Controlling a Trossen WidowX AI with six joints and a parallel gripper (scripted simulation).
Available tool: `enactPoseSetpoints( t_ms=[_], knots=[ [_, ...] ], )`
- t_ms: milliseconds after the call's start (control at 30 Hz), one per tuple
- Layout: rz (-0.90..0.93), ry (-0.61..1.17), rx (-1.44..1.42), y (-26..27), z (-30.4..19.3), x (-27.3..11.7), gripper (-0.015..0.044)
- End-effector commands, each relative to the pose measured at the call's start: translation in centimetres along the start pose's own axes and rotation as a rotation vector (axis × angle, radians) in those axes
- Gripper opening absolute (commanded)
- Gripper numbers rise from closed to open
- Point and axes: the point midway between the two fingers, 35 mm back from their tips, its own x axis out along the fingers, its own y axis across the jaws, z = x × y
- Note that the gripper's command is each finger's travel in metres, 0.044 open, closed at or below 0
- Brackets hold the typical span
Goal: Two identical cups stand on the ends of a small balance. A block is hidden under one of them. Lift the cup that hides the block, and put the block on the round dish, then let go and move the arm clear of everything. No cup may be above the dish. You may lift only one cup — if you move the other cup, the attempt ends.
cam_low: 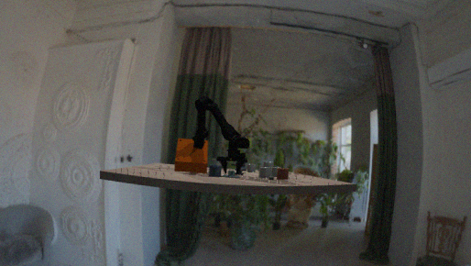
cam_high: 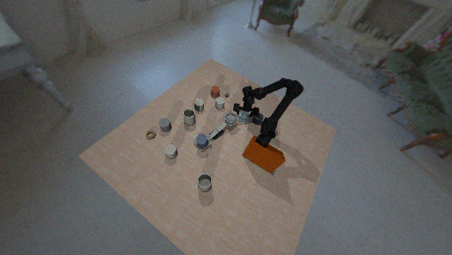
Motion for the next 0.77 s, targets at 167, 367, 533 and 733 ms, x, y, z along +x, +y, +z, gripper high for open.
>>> enactPoseSetpoints(
  t_ms=[167,367,533,733],
  knots=[
    [0.017,0.006,-0.001,0.5,0.0,-2.8,0.0440],
    [0.000,0.007,0.001,-0.1,-0.1,-5.6,0.0440],
    [0.010,0.004,-0.002,-0.1,-0.1,-8.5,0.0440],
    [0.013,0.003,-0.003,-0.1,-0.1,-9.4,0.0440]
  ],
)
